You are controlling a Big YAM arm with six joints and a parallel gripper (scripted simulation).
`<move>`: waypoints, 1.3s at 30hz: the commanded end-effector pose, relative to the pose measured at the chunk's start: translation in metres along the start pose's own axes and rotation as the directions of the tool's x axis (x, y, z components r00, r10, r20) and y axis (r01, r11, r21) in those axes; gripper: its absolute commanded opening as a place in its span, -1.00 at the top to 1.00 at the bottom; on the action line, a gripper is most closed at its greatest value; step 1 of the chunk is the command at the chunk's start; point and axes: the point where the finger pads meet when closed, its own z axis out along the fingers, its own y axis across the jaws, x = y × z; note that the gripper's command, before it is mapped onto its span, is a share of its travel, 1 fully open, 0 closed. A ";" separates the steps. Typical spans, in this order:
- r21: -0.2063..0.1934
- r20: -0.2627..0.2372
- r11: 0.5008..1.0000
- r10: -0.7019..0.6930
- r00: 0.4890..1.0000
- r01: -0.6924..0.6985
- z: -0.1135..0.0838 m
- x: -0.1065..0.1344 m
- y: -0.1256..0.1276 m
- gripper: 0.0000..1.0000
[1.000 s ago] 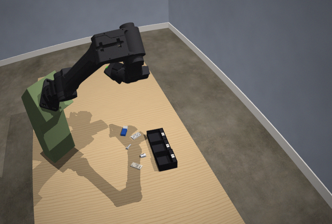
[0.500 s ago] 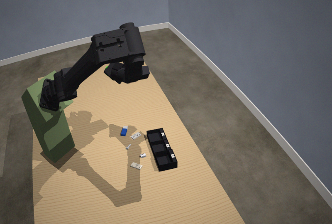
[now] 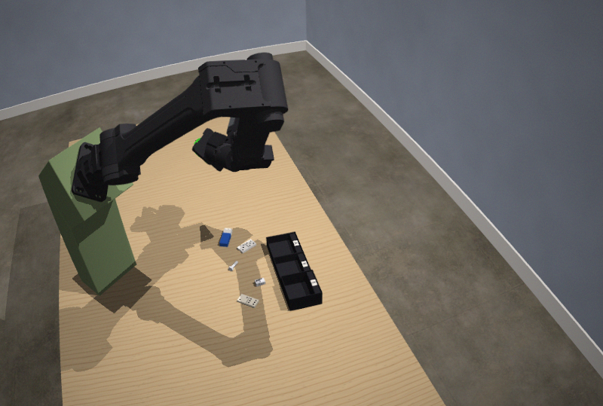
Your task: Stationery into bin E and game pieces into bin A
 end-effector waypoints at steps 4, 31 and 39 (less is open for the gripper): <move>-0.002 0.007 0.999 -0.046 0.999 0.046 0.014 0.029 -0.046 0.81; 0.695 -0.126 0.676 0.450 0.884 -0.245 -0.072 0.061 -0.093 0.81; 0.856 0.035 0.416 0.549 0.835 -0.309 -0.112 0.062 -0.096 0.81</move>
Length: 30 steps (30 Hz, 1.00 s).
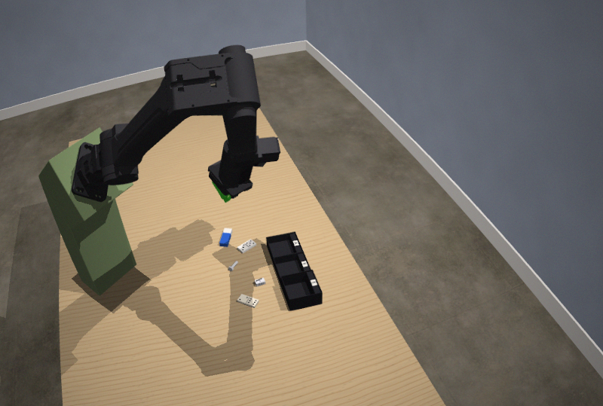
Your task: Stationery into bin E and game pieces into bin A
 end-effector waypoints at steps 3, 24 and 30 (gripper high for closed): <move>0.070 0.044 0.988 0.131 0.990 -0.134 -0.016 -0.007 -0.007 0.81; 0.318 0.162 0.852 0.382 0.910 -0.415 -0.045 0.004 -0.048 0.81; 0.317 0.159 0.852 0.385 0.909 -0.416 -0.041 0.006 -0.043 0.81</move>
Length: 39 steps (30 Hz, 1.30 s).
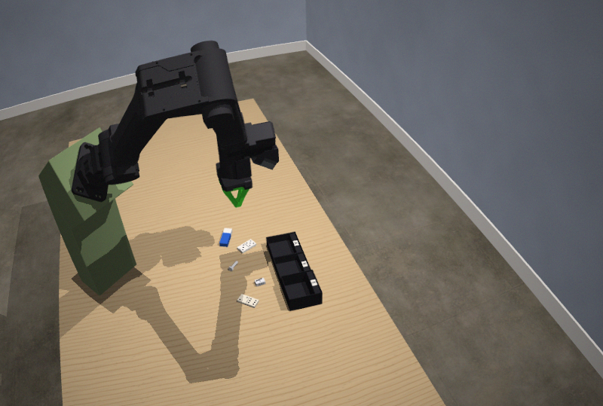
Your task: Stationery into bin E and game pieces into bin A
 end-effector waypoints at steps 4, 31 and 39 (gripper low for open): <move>-0.002 0.011 1.000 0.009 1.000 -0.009 -0.002 -0.004 0.002 0.81; 0.007 0.007 0.997 0.081 0.997 -0.081 0.093 -0.070 -0.104 0.81; 0.000 -0.011 0.998 0.069 0.998 -0.069 0.132 -0.094 -0.148 0.81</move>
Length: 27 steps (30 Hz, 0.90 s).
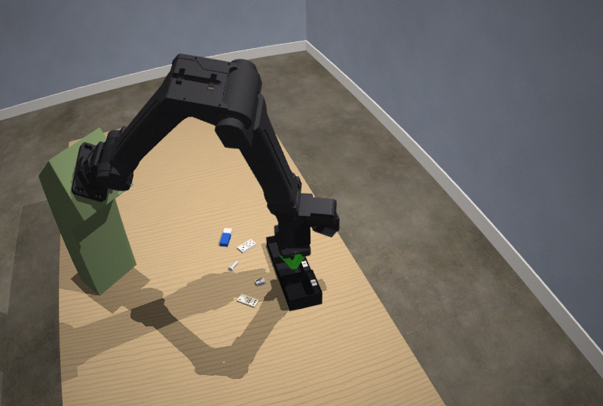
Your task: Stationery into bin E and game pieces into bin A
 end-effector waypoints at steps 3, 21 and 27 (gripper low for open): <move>0.003 -0.021 0.999 -0.047 0.999 0.047 0.021 -0.008 -0.017 0.81; 0.012 -0.003 0.999 -0.037 0.999 0.037 0.047 -0.013 -0.022 0.81; 0.012 -0.004 0.999 -0.038 0.999 0.038 0.063 -0.012 -0.021 0.81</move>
